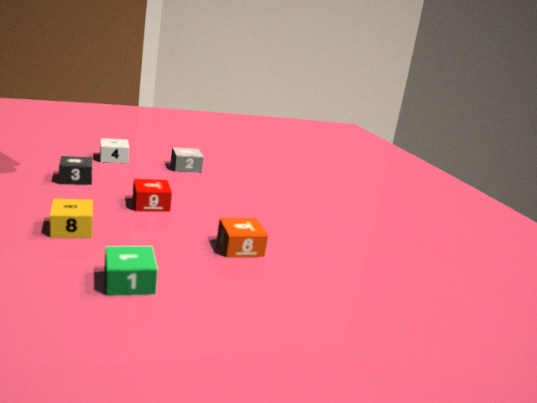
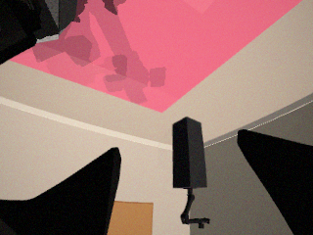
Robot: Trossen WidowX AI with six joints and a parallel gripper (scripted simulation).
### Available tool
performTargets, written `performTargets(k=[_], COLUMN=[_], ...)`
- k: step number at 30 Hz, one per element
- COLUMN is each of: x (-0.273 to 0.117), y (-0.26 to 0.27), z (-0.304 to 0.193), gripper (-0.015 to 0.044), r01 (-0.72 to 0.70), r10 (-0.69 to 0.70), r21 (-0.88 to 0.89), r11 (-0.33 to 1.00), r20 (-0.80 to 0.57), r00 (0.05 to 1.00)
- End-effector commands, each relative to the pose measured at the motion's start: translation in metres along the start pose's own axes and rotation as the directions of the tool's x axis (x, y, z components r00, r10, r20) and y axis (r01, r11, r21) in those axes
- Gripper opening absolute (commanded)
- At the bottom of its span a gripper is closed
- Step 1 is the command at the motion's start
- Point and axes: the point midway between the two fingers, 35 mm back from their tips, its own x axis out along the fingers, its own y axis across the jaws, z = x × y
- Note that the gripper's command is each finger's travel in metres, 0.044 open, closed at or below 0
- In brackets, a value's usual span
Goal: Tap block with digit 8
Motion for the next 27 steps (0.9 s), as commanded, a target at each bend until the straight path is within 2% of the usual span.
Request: performTargets(k=[1, 7, 14, 27], x=[0.0, 0.012, 0.041, 0.09], y=[0.0, 0.009, 0.006, -0.044], z=[-0.001, -0.015, -0.023, 0.014], gripper=[0.04, 0.04, 0.04, 0.04], r01=[0.002, 0.032, -0.04, -0.29], r10=[-0.002, -0.064, -0.102, -0.045], r21=[0.006, 0.191, 0.359, 0.427], r11=[1.0, 0.981, 0.933, 0.856], r20=[0.005, 0.168, 0.368, 0.622], r00=[1.0, 0.984, 0.924, 0.782])
